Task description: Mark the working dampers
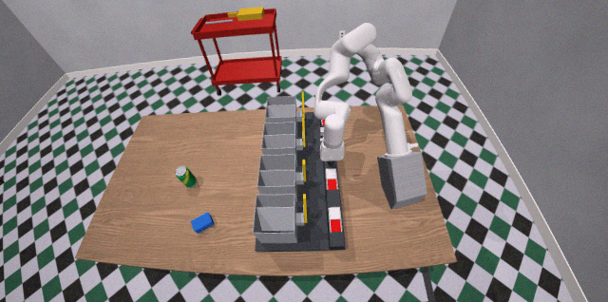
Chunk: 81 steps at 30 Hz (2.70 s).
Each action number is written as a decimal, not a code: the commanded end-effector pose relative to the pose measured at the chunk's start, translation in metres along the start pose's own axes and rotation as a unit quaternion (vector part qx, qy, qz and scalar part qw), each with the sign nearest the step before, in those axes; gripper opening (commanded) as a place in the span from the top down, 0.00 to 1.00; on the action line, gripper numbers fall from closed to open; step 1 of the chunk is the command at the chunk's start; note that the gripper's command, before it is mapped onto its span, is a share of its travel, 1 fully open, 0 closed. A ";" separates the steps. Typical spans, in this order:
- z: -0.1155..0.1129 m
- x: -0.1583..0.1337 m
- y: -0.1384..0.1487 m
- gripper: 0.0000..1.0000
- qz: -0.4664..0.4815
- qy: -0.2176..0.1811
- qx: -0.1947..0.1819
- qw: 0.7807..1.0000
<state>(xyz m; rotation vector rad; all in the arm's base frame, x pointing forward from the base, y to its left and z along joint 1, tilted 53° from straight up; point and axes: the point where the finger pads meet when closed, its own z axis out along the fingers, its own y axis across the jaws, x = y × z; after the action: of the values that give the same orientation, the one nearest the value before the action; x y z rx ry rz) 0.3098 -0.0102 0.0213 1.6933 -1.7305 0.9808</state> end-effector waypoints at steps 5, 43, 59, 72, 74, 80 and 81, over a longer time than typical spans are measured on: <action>0.000 0.000 -0.001 1.00 0.001 -0.001 0.001 1.000; 0.011 0.000 -0.001 1.00 0.000 -0.001 0.001 1.000; 0.011 -0.001 -0.001 1.00 0.000 -0.001 0.001 1.000; 0.011 -0.003 -0.001 1.00 0.000 -0.001 0.001 1.000; 0.011 -0.003 -0.001 1.00 0.000 -0.001 0.001 1.000; 0.011 -0.005 -0.001 1.00 0.000 -0.001 0.001 1.000; 0.011 -0.006 -0.001 1.00 0.000 -0.001 0.001 1.000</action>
<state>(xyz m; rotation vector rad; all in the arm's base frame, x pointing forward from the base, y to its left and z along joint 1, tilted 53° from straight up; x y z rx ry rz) 0.3115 -0.0167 0.0112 1.6933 -1.7306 0.9807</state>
